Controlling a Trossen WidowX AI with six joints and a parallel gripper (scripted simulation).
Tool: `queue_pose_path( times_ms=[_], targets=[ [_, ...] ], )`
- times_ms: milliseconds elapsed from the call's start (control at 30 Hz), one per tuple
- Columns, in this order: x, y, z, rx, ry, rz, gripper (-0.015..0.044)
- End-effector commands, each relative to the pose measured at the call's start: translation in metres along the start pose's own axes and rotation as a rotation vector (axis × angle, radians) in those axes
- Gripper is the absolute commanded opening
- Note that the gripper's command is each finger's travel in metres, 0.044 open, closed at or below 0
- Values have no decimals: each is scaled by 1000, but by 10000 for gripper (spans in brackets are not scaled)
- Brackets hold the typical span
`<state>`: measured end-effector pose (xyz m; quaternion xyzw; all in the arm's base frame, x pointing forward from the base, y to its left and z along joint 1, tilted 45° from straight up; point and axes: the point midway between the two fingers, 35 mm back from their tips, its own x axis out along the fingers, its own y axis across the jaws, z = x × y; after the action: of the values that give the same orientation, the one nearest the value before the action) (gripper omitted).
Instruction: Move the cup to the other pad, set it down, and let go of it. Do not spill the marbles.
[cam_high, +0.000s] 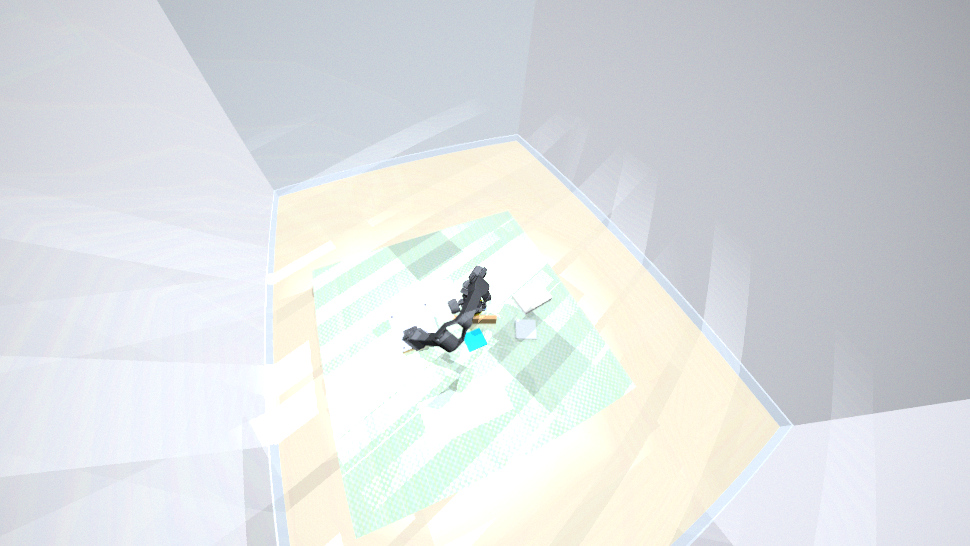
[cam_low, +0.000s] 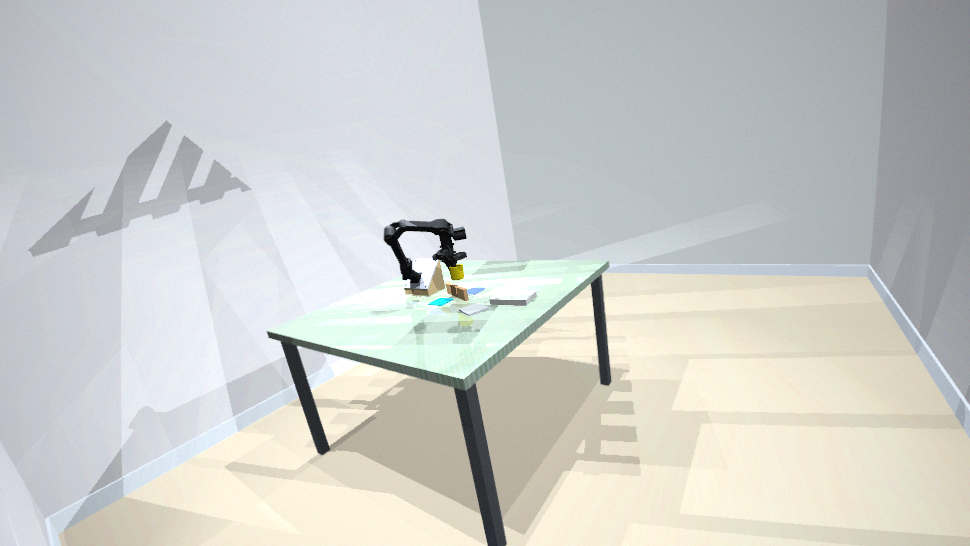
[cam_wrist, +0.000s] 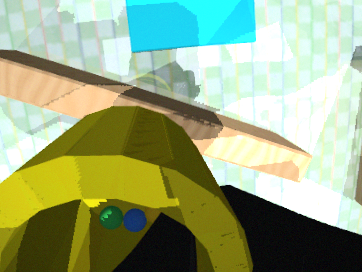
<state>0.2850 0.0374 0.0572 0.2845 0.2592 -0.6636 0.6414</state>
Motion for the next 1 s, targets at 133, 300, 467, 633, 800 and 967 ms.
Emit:
queue_pose_path(
  times_ms=[133,300,467,633,800,967],
  targets=[
    [0,-6,14,-6,-5,-2,0],
    [0,-10,23,-6,-6,-2,0],
    [-1,-14,32,-6,-6,-2,0],
    [-1,-18,41,-6,-6,-2,0],
    [-1,-22,50,-6,-7,-3,0],
    [-1,-26,59,-7,-7,-3,0]
  ],
)
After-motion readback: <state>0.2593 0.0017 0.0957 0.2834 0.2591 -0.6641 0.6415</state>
